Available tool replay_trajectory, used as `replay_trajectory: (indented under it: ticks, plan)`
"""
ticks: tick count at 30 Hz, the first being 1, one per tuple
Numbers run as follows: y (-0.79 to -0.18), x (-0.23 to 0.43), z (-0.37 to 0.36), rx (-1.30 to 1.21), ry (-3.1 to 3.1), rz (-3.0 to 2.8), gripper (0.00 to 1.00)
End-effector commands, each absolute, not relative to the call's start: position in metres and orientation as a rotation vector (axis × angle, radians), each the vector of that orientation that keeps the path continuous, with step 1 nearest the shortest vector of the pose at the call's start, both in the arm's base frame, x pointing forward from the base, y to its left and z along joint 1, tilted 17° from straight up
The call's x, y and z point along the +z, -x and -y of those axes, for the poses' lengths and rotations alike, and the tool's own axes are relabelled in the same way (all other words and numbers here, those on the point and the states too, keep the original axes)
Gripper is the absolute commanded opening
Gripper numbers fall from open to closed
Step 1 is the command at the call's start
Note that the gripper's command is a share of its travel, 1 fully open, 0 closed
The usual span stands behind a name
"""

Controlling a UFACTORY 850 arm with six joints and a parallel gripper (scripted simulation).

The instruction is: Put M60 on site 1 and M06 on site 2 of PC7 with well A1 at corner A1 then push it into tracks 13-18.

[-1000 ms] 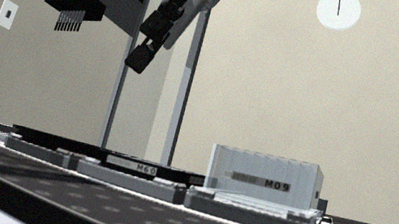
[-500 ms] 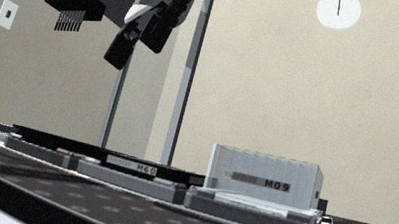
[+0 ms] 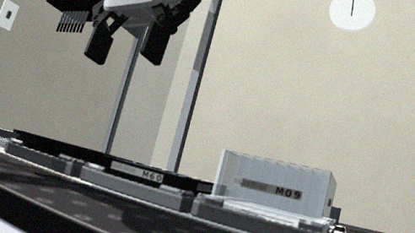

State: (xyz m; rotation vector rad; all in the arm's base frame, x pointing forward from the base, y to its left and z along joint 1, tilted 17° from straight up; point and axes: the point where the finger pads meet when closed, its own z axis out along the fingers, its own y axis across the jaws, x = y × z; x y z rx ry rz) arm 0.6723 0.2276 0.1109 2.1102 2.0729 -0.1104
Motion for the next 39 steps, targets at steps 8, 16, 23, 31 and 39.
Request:
replay_trajectory:
  ticks: [8,16,23,31,39]
  plan:
    - [-0.676,0.108,-0.236,-0.194,-1.902,-2.148,1.00]
    - [-0.676,0.105,-0.235,-0.194,-1.902,-2.148,1.00]
    - [-0.677,0.097,-0.232,-0.194,-1.902,-2.148,1.00]
    - [-0.678,0.084,-0.229,-0.194,-1.902,-2.148,1.00]
    - [-0.679,0.075,-0.226,-0.194,-1.902,-2.148,1.00]
